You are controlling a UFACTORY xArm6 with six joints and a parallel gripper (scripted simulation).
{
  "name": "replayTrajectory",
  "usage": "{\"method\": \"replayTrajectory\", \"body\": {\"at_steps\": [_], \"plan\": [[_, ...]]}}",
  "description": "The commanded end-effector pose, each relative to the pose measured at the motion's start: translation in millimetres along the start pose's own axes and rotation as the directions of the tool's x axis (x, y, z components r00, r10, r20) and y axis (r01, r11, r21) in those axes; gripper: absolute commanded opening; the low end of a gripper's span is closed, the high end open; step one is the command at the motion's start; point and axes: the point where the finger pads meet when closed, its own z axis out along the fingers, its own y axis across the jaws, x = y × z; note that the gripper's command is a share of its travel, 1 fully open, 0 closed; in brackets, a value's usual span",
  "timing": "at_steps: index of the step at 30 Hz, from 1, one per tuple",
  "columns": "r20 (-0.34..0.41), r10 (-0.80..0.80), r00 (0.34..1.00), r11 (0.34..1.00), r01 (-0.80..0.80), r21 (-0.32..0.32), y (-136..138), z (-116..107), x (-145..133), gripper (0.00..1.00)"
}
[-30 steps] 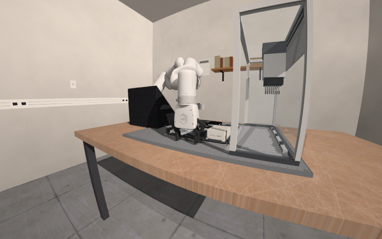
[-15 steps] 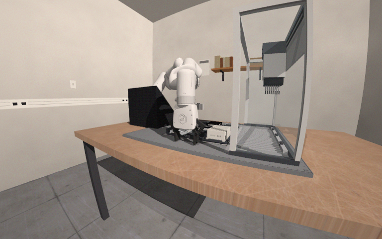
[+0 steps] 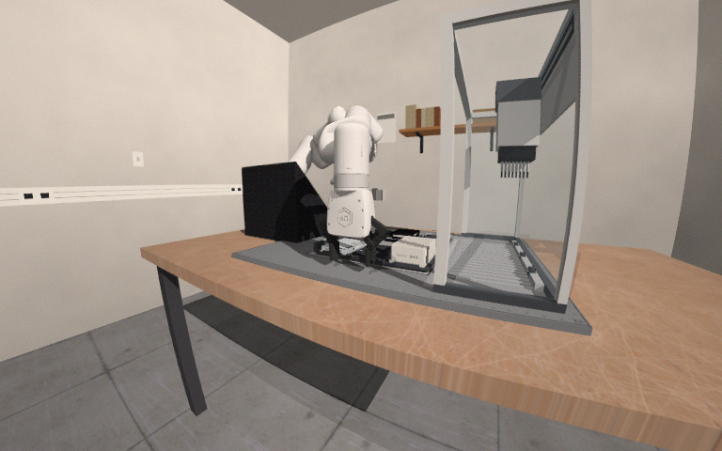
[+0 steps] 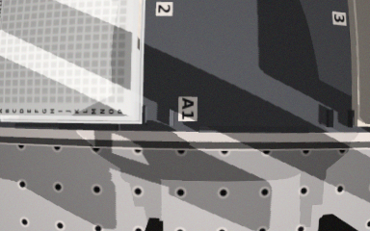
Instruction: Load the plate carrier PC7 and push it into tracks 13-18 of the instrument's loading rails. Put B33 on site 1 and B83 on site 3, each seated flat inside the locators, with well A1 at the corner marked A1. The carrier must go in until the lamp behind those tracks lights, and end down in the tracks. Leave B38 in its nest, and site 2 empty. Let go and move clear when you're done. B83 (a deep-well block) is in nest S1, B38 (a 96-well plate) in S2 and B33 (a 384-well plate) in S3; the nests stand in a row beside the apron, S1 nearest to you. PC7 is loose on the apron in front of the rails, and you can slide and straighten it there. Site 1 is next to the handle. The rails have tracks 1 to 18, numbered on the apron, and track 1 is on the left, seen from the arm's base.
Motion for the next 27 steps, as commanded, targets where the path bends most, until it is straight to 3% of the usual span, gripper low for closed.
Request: {"method": "replayTrajectory", "body": {"at_steps": [1, 27], "plan": [[0.002, -0.001, 1.000, 1.000, 0.001, -0.004, 2, -9, 0, 1.00], [0.003, -0.001, 1.000, 1.000, 0.001, -0.004, 2, -49, 0, 1.00]]}}
